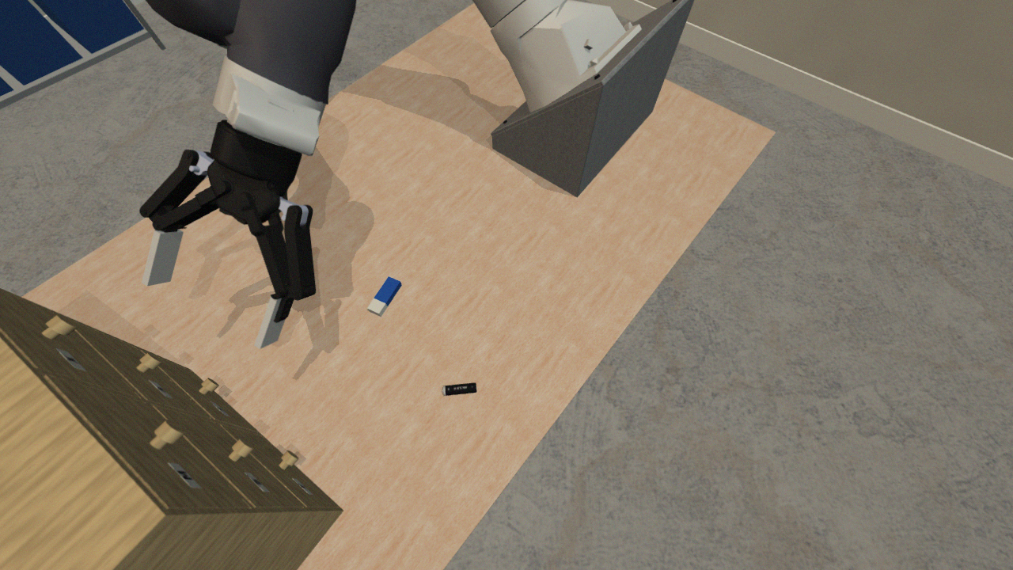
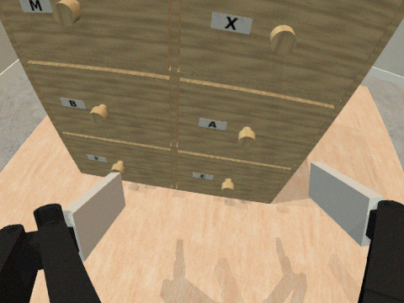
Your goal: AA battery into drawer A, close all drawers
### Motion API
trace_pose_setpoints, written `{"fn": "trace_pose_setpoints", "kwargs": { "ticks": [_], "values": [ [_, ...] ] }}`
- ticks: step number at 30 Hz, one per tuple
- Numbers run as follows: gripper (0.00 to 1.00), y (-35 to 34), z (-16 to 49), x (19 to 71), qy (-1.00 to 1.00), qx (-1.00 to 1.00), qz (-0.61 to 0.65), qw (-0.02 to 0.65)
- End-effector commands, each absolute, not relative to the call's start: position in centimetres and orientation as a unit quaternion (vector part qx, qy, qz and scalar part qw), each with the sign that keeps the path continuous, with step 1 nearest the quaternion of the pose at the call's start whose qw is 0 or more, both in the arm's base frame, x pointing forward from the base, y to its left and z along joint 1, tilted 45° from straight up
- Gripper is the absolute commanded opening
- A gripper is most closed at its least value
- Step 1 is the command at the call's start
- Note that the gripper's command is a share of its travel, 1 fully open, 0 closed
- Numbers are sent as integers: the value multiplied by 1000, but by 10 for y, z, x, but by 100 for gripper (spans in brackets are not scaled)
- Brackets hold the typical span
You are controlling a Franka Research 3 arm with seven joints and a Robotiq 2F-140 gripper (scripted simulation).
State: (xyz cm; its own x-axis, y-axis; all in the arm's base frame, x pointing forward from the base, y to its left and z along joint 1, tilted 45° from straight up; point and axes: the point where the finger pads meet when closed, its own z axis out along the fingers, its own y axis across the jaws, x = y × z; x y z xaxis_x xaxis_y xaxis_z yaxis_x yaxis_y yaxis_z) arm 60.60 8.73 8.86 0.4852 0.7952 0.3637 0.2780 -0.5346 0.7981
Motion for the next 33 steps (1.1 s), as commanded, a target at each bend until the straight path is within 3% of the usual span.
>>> {"fn": "trace_pose_setpoints", "kwargs": {
  "ticks": [1,33],
  "values": [
    [100,85,87,615,277,777,487,286],
    [100,78,77,630,297,737,547,263]
  ]
}}
